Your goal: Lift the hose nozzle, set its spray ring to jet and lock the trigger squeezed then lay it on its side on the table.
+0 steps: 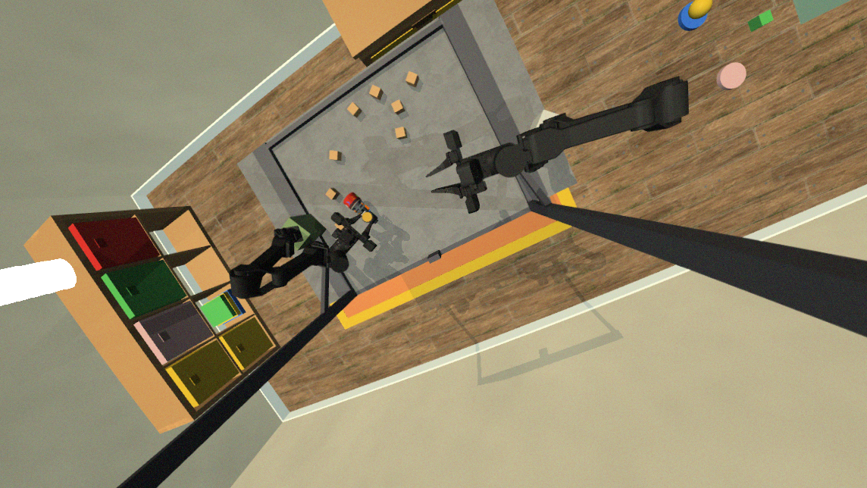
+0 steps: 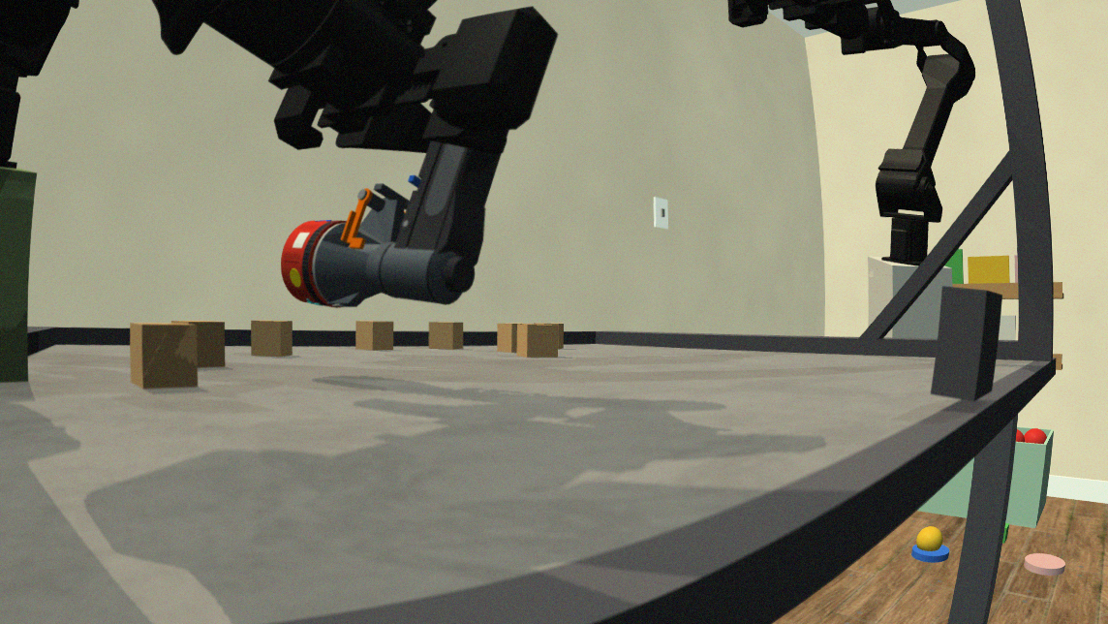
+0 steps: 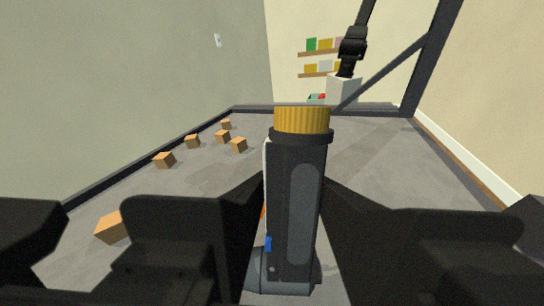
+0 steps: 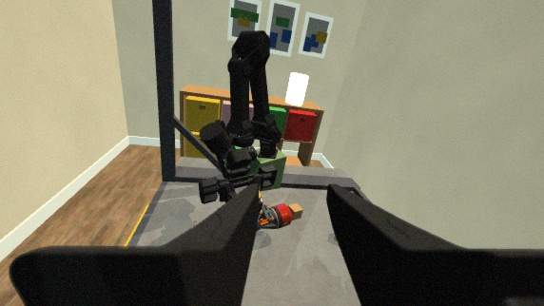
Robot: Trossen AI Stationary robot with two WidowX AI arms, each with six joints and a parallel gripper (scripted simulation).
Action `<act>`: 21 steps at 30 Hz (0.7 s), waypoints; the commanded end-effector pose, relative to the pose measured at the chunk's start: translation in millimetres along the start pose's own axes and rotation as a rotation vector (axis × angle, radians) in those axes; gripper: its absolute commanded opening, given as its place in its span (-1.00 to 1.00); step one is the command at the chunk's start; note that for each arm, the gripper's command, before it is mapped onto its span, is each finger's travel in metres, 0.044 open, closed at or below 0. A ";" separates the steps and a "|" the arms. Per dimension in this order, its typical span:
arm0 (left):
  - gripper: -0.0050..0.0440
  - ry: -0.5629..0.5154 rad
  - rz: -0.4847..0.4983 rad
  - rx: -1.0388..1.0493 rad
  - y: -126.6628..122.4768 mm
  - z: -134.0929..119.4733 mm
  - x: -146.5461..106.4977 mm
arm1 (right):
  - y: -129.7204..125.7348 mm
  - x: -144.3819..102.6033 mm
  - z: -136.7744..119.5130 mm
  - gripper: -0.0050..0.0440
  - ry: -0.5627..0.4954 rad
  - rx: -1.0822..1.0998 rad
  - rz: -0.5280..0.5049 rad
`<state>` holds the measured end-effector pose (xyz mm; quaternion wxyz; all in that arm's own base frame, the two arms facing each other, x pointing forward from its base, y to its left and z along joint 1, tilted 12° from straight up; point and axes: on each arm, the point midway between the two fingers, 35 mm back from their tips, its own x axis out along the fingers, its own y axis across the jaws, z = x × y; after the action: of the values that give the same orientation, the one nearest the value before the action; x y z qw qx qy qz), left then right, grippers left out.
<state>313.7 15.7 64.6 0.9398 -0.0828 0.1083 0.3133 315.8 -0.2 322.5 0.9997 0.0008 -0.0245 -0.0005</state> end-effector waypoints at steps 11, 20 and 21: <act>-0.12 -0.019 0.003 -0.021 -2.7 -8.1 3.4 | -0.3 -1.4 6.6 -0.10 -0.018 -0.002 -0.002; -0.12 -0.017 0.002 -0.019 -3.5 -15.5 5.2 | -0.3 -1.4 6.6 -0.10 -0.018 -0.002 -0.002; -0.12 -0.018 0.002 -0.020 -3.7 -16.3 5.5 | -0.3 -1.4 6.6 -0.10 -0.018 -0.002 -0.002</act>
<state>315.5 12.3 45.1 0.9401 -0.0825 0.1088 0.3125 315.8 -0.2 322.5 0.9997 0.0008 -0.0245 -0.0005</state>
